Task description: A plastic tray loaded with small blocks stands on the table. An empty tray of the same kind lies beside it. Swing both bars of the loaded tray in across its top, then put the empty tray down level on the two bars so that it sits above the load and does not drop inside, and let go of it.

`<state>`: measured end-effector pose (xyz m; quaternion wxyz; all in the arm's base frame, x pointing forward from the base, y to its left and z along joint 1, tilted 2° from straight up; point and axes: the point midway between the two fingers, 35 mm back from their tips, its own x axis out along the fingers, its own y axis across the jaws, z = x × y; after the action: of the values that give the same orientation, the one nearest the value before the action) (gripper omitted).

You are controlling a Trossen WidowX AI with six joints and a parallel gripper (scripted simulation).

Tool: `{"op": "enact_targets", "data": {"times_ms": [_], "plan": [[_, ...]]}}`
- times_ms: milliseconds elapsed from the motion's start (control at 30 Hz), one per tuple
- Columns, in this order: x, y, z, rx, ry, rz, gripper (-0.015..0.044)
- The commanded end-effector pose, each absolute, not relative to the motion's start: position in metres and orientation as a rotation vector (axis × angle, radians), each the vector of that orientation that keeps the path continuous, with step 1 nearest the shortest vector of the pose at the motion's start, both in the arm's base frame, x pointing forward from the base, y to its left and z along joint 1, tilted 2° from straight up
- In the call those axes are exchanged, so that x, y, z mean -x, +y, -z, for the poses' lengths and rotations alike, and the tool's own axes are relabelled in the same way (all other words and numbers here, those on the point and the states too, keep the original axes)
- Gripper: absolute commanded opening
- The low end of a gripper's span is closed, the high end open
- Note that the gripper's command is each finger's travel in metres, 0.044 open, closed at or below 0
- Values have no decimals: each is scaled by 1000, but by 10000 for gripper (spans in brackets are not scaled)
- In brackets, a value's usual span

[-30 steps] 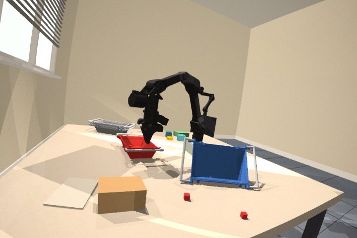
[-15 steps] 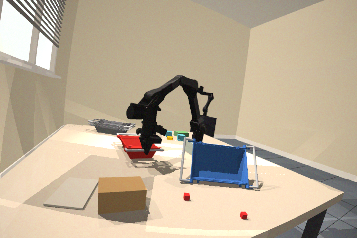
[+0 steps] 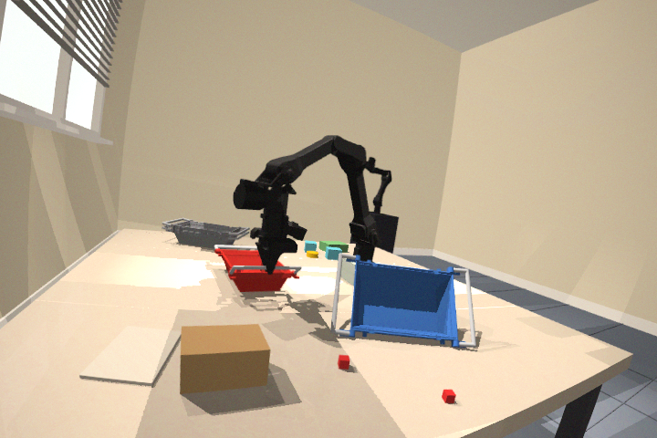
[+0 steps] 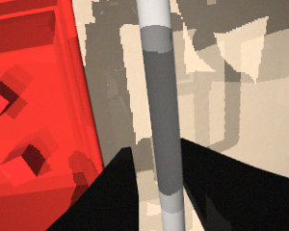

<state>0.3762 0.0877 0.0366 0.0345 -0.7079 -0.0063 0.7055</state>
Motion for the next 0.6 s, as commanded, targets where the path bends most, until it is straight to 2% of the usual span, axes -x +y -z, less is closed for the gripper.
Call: {"op": "enact_targets", "data": {"times_ms": [0, 567], "plan": [[-378, 67, -41, 2184, 20, -2164, 90], [-375, 25, -20, 2185, 23, -2165, 90]]}}
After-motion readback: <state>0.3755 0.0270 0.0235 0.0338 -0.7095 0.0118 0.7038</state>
